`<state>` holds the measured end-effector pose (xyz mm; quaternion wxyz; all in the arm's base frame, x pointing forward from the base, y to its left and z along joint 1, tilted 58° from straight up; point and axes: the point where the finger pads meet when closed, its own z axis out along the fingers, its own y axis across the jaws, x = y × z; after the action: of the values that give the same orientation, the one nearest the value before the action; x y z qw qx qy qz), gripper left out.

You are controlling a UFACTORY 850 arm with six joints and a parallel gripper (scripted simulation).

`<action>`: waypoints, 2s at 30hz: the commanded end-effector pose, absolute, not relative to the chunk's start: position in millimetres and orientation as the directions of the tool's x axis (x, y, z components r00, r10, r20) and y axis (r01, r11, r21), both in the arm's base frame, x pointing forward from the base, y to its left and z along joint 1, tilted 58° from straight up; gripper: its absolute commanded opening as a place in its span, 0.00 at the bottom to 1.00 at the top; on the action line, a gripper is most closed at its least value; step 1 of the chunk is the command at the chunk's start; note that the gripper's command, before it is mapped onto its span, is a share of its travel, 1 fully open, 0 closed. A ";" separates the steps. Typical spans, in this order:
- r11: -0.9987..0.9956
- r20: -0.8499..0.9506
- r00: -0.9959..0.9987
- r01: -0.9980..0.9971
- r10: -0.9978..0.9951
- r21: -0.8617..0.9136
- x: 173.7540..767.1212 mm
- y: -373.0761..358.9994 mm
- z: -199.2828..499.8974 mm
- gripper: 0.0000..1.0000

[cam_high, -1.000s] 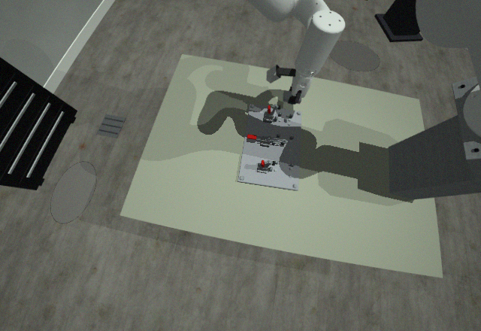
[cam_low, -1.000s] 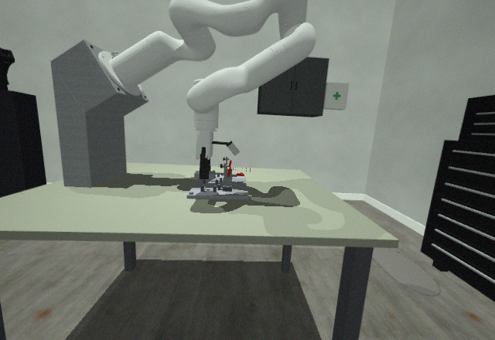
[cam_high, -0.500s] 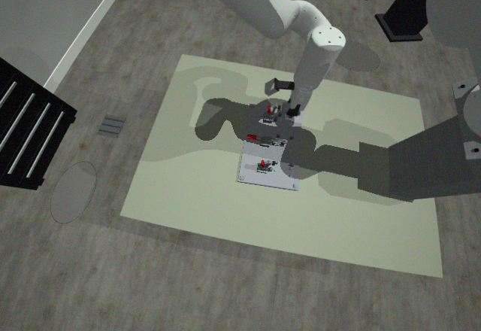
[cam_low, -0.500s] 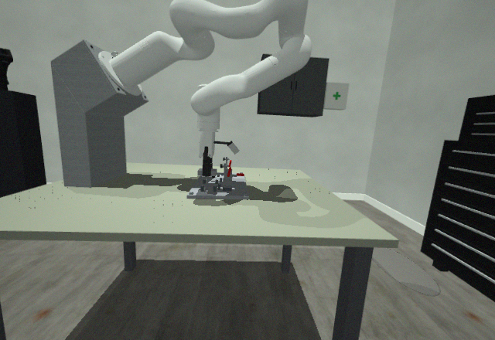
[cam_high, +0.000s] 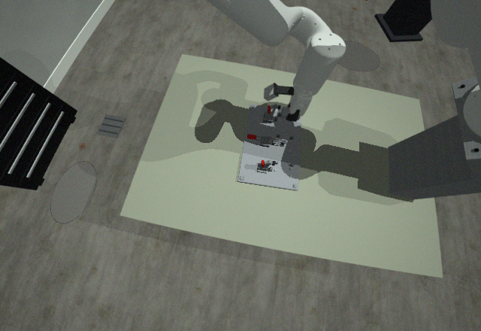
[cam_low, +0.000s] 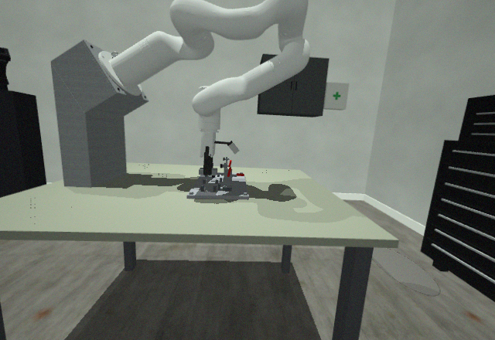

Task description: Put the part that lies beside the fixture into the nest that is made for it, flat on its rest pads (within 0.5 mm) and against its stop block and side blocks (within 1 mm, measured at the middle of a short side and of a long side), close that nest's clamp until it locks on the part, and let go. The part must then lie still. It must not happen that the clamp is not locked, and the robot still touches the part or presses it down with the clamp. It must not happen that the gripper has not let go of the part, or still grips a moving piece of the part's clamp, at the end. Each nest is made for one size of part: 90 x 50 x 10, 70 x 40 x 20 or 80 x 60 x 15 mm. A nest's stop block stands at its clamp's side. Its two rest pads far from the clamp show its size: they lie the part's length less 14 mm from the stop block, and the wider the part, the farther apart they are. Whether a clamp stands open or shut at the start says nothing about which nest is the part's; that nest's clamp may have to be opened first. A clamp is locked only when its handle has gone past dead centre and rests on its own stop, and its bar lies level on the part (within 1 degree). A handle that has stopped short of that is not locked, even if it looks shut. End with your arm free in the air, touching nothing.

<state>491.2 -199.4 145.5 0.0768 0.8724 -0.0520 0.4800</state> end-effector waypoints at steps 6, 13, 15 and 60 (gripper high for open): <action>-0.983 0.845 0.534 -0.165 -0.017 0.084 491.0 -198.8 145.5 0.00; -0.983 0.845 0.534 -0.165 -0.017 0.084 491.0 -198.8 145.5 0.00; -0.983 0.845 0.534 -0.165 -0.017 0.084 491.0 -198.8 145.5 0.00; -0.983 0.845 0.534 -0.165 -0.017 0.084 515.1 -203.8 133.4 0.00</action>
<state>511.6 -203.1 135.2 0.0768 0.8724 -0.0521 0.4799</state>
